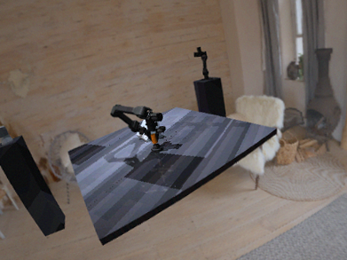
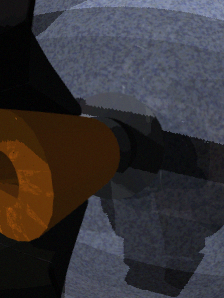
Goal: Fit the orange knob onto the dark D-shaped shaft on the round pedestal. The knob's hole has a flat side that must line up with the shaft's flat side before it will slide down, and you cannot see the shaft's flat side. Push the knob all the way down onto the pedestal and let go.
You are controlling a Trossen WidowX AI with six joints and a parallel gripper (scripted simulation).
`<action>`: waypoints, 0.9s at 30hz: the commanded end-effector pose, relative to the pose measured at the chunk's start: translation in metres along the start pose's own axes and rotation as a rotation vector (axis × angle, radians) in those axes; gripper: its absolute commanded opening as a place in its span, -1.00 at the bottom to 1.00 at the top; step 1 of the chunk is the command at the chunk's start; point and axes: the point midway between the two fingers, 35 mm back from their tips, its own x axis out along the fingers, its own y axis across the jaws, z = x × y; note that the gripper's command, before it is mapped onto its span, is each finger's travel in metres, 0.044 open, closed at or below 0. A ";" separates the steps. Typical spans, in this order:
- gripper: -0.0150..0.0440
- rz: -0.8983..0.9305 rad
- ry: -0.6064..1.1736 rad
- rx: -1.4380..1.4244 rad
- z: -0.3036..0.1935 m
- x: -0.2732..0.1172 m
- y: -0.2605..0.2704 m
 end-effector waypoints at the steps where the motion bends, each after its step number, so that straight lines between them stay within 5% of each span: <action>1: -0.49 -0.003 0.001 -0.061 0.001 0.000 -0.002; 27: -0.49 -0.003 0.001 -0.108 -0.001 -0.001 0.000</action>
